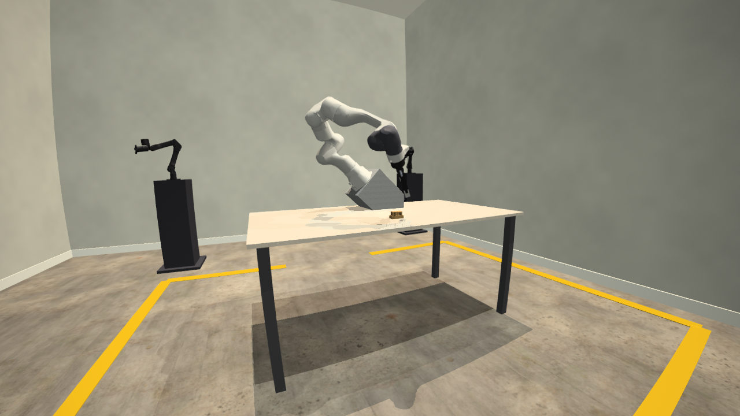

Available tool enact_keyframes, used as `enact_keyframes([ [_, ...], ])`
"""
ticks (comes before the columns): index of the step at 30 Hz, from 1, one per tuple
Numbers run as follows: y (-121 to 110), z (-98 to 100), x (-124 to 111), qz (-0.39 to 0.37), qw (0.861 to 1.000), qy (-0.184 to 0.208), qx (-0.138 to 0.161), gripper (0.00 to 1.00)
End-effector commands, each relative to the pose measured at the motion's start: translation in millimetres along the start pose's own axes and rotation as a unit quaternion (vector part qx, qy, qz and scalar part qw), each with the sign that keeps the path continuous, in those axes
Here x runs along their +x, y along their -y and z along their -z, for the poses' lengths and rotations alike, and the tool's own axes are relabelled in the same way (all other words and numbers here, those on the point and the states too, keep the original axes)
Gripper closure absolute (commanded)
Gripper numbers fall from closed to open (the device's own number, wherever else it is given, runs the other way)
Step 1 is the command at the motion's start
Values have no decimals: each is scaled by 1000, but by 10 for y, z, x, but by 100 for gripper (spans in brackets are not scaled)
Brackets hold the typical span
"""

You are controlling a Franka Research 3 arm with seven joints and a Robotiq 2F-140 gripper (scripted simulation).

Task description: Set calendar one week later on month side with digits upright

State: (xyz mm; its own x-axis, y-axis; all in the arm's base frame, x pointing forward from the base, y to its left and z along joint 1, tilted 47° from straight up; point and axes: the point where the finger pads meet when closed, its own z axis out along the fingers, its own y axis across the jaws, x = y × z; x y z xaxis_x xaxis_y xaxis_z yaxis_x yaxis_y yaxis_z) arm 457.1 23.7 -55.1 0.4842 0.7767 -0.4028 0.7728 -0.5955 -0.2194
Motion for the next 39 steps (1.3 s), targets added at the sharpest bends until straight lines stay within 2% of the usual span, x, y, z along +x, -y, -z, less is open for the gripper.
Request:
enact_keyframes([
  [1,-64,-32,-122,-16,998,33,-45,0],
  [2,-66,-46,-233,2,995,63,-78,0],
  [3,-67,-47,-265,8,993,72,-88,0],
  [5,-67,-47,-265,8,993,72,-88,0],
  [6,-75,-38,-372,30,986,102,-125,0],
  [10,-76,-36,-382,32,986,105,-129,0],
  [11,-86,-8,-472,56,975,132,-167,0],
  [14,-86,-8,-472,56,975,132,-167,0],
  [15,-94,28,-537,78,964,154,-200,0],
  [18,-94,28,-537,78,964,154,-200,0],
  [19,-99,65,-580,97,954,170,-228,0],
  [22,-99,65,-580,97,954,170,-228,0],
  [23,-100,97,-607,113,944,182,-250,0],
  [26,-100,97,-607,113,944,182,-250,0],
  [27,-99,123,-623,125,937,191,-266,0],
  [39,-99,123,-623,125,937,191,-266,0],
])
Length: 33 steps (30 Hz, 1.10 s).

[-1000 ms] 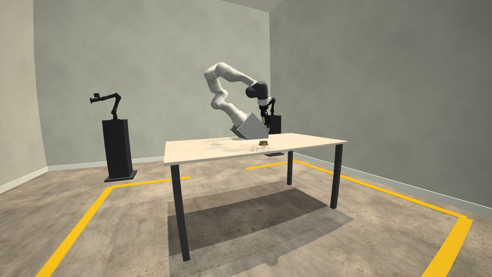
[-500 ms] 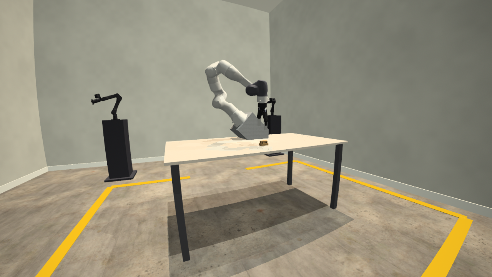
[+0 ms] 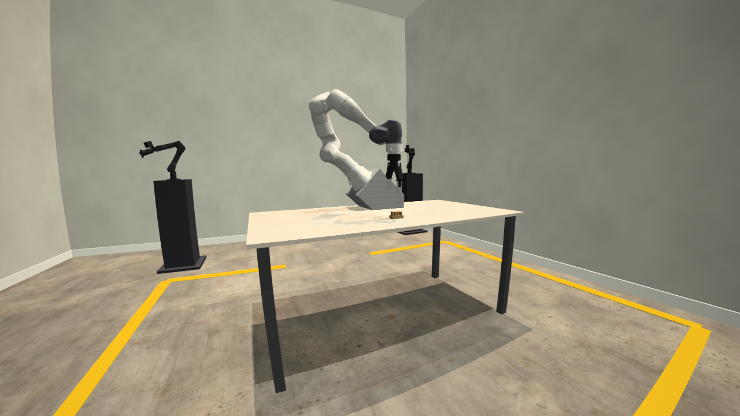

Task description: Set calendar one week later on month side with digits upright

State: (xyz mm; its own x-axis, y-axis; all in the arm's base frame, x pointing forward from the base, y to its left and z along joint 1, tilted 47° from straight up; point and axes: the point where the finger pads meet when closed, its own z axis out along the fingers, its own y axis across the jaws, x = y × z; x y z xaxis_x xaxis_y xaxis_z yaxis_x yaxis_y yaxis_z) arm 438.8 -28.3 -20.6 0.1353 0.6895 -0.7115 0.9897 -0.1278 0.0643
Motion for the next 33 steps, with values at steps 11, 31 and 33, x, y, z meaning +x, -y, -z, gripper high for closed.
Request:
enact_keyframes([
  [11,-10,10,-7,-3,1000,4,-15,0],
  [31,-13,21,-19,3,1000,8,-25,0],
  [33,-13,21,-19,3,1000,8,-25,0],
])
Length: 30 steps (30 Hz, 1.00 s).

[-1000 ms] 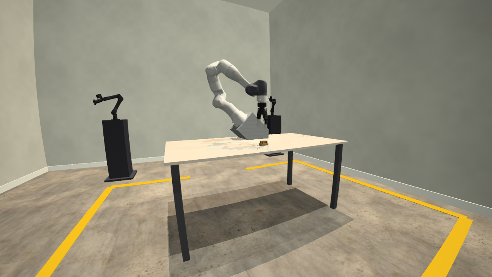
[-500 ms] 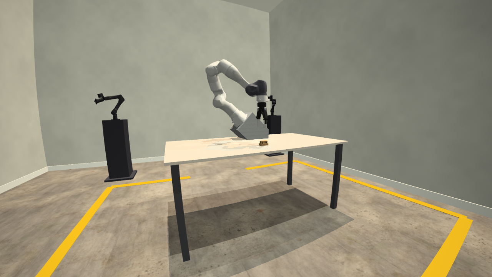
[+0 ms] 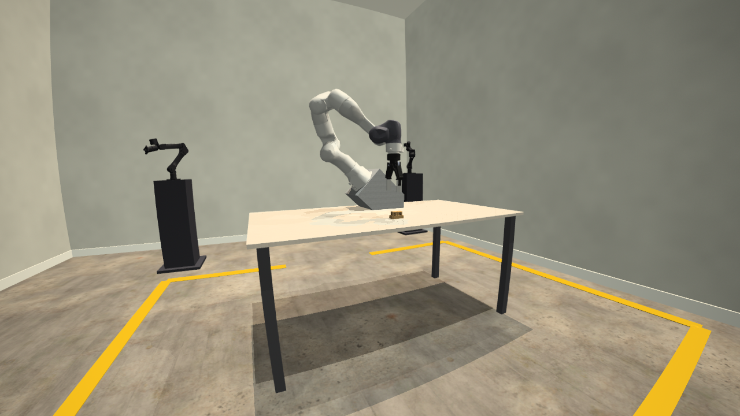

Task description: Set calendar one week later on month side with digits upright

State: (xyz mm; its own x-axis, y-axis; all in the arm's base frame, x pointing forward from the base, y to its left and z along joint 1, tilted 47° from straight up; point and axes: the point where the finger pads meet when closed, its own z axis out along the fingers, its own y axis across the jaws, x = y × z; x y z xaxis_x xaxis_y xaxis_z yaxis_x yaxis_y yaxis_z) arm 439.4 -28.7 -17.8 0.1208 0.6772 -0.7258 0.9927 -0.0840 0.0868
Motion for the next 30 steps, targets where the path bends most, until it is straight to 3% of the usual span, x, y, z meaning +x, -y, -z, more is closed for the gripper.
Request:
enact_keyframes([
  [1,-5,4,3,-4,1000,-1,-2,0],
  [9,-5,0,3,-4,1000,-1,-2,0],
  [17,8,-315,-1,-3,1000,-2,-1,0],
  [18,8,-315,-1,-3,1000,-2,-1,72],
  [30,8,-315,-1,-3,1000,-2,-1,72],
])
